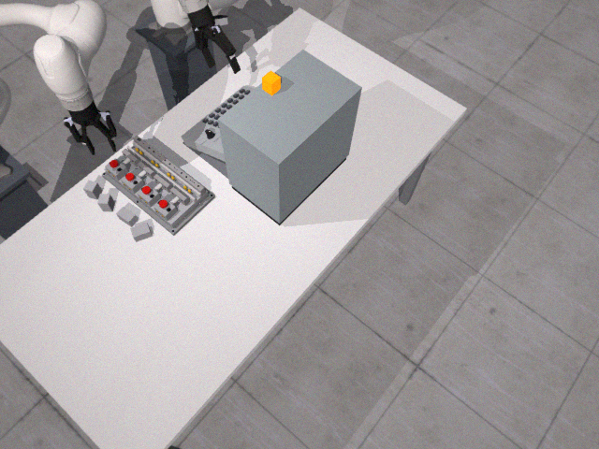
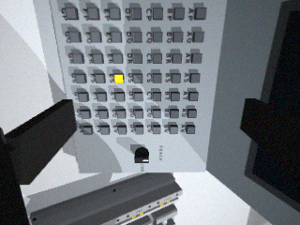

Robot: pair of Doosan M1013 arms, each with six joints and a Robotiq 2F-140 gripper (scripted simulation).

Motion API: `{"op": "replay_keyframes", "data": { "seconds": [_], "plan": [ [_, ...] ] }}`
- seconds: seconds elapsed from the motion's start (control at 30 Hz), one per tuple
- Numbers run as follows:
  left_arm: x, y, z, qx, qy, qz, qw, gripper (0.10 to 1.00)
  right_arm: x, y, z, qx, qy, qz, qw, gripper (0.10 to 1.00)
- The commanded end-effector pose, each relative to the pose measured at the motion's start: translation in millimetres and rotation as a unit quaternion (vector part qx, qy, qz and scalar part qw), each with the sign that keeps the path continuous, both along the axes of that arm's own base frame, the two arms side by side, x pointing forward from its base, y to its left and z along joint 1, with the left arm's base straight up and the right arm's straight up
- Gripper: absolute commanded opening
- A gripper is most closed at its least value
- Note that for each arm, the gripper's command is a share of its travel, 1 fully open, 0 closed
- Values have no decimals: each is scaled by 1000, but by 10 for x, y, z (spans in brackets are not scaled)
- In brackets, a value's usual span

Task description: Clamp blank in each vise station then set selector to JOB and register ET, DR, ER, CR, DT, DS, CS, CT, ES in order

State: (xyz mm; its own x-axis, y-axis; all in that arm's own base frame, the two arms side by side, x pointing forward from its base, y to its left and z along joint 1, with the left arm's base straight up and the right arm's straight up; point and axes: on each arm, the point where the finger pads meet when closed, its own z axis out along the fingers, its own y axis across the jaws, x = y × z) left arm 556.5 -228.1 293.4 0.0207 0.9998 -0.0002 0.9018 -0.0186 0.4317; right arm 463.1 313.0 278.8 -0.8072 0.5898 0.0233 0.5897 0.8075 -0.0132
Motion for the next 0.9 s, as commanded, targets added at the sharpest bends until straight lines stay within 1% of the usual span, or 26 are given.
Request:
{"op": "replay_keyframes", "data": {
  "seconds": [0.0,0.03,0.07,0.13,0.2,0.23,0.63,0.73,0.87],
  "plan": [
    [2,-1,6,0,-1,0,1000,1000,-429,-527,-151,-2,-7,-139,990,460],
    [2,-1,6,0,-1,0,1000,1000,-507,-615,-319,-3,-7,-171,985,460],
    [2,-1,6,0,-1,0,1000,1000,-549,-670,-535,-3,-8,-205,979,460],
    [2,-1,6,0,-1,0,1000,1000,-613,-748,-899,-4,-13,-265,964,460],
    [2,-1,6,0,-1,0,1000,1000,-661,-816,-1234,-5,-13,-265,964,460],
    [2,-1,6,0,-1,0,1000,1000,-670,-836,-1353,-5,-13,-265,964,460],
    [2,-1,6,0,-1,0,1000,1000,-670,-837,-1399,-5,-13,-265,964,460],
    [2,-1,6,0,-1,0,1000,1000,-670,-837,-1471,-5,-13,-265,964,460],
    [2,-1,6,0,-1,0,1000,1000,-670,-837,-1615,-5,-13,-265,964,460]
  ]
}}
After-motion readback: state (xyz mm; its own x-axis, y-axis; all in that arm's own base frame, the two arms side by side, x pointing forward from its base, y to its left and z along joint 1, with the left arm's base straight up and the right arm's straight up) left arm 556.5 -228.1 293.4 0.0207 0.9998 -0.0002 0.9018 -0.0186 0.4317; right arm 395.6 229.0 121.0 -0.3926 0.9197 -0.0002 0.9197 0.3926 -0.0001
